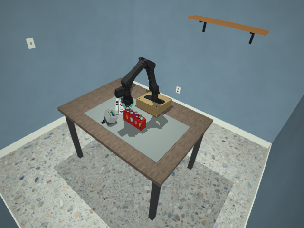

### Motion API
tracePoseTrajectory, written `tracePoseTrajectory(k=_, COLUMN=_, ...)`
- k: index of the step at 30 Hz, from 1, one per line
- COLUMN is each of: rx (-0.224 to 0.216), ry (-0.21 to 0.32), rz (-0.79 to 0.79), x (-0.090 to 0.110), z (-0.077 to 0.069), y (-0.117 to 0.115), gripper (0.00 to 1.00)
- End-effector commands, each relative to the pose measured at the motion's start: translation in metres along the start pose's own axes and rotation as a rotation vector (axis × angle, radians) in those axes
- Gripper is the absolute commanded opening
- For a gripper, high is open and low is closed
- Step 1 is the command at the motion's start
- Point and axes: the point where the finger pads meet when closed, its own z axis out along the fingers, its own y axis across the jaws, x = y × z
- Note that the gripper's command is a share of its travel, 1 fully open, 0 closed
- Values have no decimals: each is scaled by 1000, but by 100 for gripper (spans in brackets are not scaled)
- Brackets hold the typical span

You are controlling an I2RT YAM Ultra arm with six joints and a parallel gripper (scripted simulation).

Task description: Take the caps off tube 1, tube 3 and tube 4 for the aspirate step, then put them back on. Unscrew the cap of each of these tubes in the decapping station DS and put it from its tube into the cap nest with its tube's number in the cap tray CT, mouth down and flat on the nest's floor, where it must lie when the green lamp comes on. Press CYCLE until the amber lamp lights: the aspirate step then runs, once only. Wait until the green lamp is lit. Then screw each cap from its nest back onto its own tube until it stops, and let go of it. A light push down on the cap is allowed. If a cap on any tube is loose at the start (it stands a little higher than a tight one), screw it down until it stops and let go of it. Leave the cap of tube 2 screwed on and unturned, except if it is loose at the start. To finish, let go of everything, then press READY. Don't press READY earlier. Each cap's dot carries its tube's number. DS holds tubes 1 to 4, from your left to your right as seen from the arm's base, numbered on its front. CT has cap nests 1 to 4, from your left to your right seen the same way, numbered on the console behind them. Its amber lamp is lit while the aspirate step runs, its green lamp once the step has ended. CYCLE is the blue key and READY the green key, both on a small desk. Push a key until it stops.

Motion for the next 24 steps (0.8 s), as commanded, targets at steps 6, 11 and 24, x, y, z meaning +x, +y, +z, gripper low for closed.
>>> tracePoseTrajectory(k=6, rx=17, ry=-19, rz=489, x=-4, z=-9, y=-5, gripper=49)
tracePoseTrajectory(k=11, rx=14, ry=-20, rz=725, x=-4, z=-10, y=-5, gripper=49)
tracePoseTrajectory(k=24, rx=12, ry=-23, rz=994, x=-3, z=-10, y=-4, gripper=49)
